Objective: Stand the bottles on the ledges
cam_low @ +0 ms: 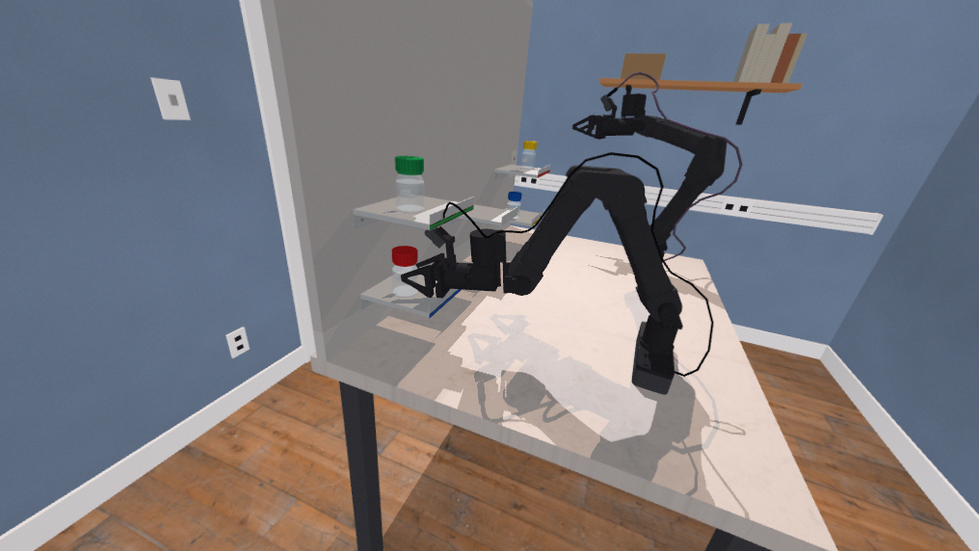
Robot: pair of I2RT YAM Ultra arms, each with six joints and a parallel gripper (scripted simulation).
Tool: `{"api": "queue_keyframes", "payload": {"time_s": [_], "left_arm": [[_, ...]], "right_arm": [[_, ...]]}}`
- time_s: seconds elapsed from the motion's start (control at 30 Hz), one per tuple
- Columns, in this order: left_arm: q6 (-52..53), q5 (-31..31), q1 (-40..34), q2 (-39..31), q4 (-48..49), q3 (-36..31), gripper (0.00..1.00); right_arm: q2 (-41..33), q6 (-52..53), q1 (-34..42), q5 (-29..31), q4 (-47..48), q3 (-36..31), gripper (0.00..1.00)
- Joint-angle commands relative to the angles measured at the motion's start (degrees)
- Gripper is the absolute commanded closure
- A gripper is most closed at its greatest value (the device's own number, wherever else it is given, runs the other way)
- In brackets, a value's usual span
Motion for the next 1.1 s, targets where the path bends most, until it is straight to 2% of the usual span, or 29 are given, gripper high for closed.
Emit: {"api": "queue_keyframes", "payload": {"time_s": [0.0, 0.7, 1.07], "left_arm": [[-0.01, -0.08, -0.04, -0.99, 0.56, 0.59, 0.5], [0.18, -2.09, 2.45, -3.86, 0.53, -6.18, 0.5], [0.55, 0.63, 3.41, -6.68, 3.12, -11.05, 0.5]], "right_arm": [[-0.03, -0.29, -0.06, -0.67, -1.19, 1.0, 0.0], [-0.03, -0.29, -0.06, -0.67, -1.19, 1.0, 0.0], [-0.03, -0.29, -0.06, -0.67, -1.19, 1.0, 0.0]]}}
